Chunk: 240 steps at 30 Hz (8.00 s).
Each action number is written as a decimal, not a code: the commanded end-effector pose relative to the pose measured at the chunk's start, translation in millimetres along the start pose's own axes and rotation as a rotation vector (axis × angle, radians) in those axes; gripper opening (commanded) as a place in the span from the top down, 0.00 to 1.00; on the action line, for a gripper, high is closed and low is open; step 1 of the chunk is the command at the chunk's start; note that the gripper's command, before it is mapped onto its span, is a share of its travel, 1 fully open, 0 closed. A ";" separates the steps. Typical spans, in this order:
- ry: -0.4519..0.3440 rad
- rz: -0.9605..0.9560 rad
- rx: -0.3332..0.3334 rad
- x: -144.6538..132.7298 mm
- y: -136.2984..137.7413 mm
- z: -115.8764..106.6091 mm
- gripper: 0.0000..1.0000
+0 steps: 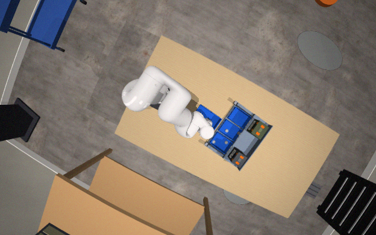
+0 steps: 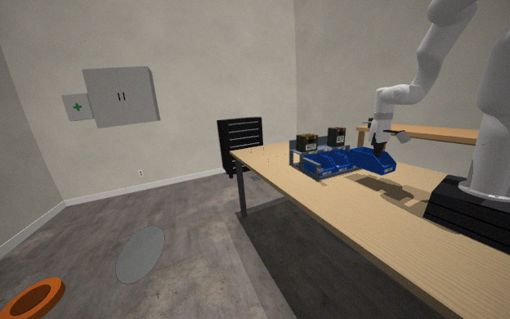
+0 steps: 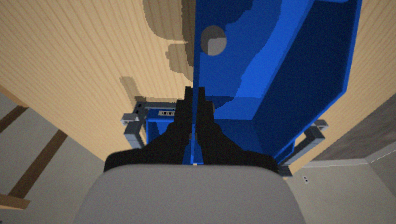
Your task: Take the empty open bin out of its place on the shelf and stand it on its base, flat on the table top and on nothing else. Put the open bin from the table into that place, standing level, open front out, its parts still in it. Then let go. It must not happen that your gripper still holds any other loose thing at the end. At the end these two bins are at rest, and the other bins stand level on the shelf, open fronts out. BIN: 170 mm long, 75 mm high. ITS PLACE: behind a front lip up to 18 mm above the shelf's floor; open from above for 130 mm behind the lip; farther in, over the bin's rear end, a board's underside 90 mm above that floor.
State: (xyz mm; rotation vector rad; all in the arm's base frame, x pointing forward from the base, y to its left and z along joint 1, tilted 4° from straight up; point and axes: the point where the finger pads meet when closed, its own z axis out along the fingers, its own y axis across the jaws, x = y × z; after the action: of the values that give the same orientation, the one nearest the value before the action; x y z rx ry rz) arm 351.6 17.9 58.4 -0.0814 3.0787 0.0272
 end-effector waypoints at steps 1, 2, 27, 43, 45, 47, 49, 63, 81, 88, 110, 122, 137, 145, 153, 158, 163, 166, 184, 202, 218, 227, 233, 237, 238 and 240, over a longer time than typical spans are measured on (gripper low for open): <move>-0.003 0.000 0.000 -1.3 0.0 8.9 1.00; -0.003 0.000 0.000 -1.3 0.0 11.7 1.00; -0.003 0.000 0.000 -1.5 -0.1 65.4 1.00; -0.003 0.000 0.000 -1.5 -0.1 66.6 1.00; -0.003 0.000 0.000 -1.5 -0.1 66.6 1.00; -0.003 0.000 0.000 -1.5 -0.1 66.6 1.00; -0.003 0.000 0.000 -1.5 -0.1 66.8 1.00; -0.003 0.000 0.000 -1.3 -0.1 73.7 1.00; -0.003 0.000 0.000 -1.3 0.0 74.2 0.74; -0.003 0.000 0.000 -1.3 0.0 74.2 0.74; -0.003 0.000 0.000 -1.3 0.0 74.1 0.74; -0.003 0.000 0.000 -1.3 0.0 72.5 0.74; -0.003 0.000 0.000 -1.3 0.0 63.6 0.74; -0.003 0.000 0.000 -1.3 0.0 53.8 0.74; -0.003 0.000 0.000 -1.2 0.0 44.5 0.74; -0.003 0.000 0.000 -1.2 0.0 35.8 0.74; -0.003 0.000 0.000 -1.2 0.0 26.5 0.74; -0.003 0.000 0.000 -1.2 0.0 24.6 0.74; -0.003 0.000 0.000 -1.1 0.0 -3.8 0.74; -0.003 0.000 0.000 -1.0 0.0 -21.5 0.74; -0.003 0.000 0.000 -1.0 -0.1 -25.8 0.74; -0.003 0.000 0.000 -1.0 -0.1 -25.8 1.00; -0.003 0.000 0.000 -1.0 -0.1 -25.8 1.00; -0.003 0.000 0.000 -1.0 -0.1 -25.8 1.00; -0.003 0.000 0.000 -1.0 -0.1 -25.8 1.00; -0.003 0.000 0.000 -1.0 -0.1 -25.8 1.00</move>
State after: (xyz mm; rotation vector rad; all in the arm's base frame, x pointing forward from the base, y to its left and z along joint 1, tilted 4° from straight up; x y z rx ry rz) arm 349.8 17.3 83.1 -0.0814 3.0795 0.0272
